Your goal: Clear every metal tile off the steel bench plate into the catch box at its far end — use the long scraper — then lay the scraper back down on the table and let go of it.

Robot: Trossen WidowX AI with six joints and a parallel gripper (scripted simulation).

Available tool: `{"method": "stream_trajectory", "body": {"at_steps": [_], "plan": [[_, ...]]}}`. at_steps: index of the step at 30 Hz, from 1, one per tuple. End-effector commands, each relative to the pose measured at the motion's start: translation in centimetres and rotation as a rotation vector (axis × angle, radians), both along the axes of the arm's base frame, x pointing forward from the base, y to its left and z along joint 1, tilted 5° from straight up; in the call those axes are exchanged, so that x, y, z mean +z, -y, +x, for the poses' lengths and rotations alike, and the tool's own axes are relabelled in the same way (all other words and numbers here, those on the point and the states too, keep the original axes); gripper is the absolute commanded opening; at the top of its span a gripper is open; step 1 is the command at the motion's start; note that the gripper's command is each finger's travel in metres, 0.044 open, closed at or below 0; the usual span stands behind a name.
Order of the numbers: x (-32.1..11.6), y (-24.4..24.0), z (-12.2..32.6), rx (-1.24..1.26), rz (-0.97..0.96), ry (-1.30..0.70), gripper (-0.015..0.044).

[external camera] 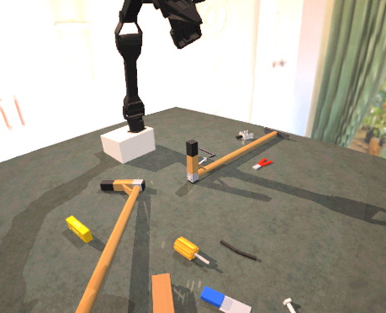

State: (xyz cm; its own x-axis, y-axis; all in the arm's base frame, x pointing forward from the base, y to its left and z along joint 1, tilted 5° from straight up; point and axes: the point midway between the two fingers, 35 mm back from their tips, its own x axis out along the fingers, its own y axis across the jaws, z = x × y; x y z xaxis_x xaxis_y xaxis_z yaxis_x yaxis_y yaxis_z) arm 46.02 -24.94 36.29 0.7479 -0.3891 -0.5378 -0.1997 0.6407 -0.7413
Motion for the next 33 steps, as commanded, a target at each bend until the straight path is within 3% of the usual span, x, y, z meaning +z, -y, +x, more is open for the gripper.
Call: {"method": "stream_trajectory", "body": {"at_steps": [1, 33], "plan": [[-1.0, -1.2, 1.2, 0.010, 0.031, -0.008, 0.0000], [-5.7, -11.6, 6.9, 0.103, 0.219, -0.052, 0.0000]]}}
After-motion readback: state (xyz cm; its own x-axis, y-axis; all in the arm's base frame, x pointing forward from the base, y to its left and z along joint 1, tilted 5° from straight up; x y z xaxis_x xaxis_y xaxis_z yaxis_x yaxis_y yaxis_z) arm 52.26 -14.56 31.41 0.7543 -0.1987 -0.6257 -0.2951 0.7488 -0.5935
